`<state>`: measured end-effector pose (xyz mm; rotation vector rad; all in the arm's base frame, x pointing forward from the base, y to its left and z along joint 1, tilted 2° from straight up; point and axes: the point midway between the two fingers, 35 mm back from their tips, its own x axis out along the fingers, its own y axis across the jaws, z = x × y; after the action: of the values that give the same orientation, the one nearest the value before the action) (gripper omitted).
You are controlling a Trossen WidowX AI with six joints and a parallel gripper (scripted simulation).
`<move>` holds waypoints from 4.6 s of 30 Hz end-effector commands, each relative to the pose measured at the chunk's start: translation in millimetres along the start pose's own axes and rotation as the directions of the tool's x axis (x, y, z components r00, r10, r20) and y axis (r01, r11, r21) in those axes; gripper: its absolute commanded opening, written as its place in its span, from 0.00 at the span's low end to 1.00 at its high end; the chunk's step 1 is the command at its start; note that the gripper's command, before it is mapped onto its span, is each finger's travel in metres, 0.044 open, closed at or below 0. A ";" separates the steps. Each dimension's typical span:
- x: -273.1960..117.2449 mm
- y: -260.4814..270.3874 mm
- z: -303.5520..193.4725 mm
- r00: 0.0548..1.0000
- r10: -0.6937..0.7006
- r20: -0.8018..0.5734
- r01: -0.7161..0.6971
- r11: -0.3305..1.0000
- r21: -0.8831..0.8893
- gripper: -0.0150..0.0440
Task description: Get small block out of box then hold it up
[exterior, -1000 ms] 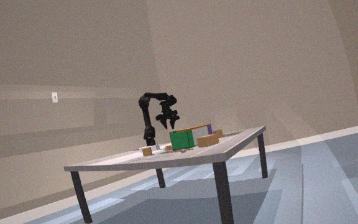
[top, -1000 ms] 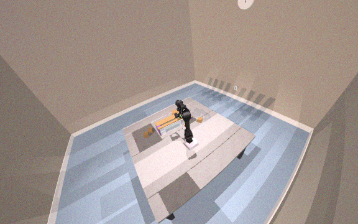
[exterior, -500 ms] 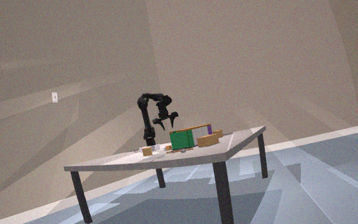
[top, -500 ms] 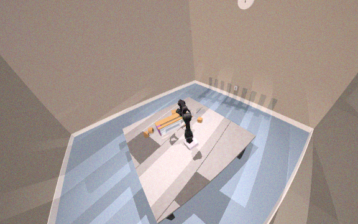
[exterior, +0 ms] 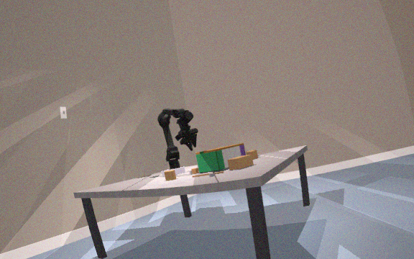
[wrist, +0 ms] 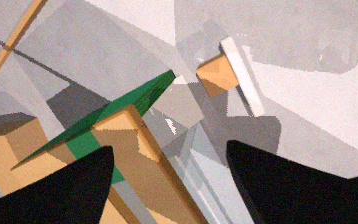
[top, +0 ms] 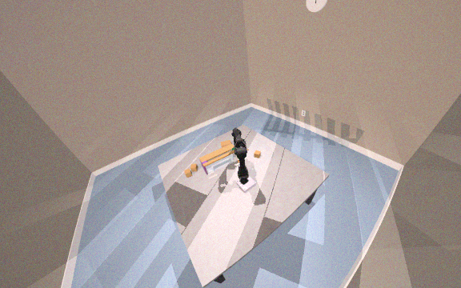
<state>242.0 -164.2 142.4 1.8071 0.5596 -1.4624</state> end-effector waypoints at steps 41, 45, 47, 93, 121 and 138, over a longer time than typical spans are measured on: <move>89.0 -37.2 15.0 0.991 0.082 -0.104 0.054 0.468 0.882 0.74; 95.5 -38.1 15.7 0.991 0.082 -0.104 0.054 0.468 0.882 0.74; 98.7 -38.6 16.1 0.991 0.082 -0.104 0.054 0.468 0.882 0.74; 100.1 -35.8 17.4 0.991 0.085 -0.102 0.051 0.467 0.883 0.25; -24.0 -22.0 19.4 0.977 0.211 0.033 -0.043 0.044 0.998 0.25; -24.0 -22.0 19.4 0.977 0.211 0.033 -0.043 0.044 0.998 0.25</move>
<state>208.2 -161.8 157.3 2.8963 -0.9594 -1.7250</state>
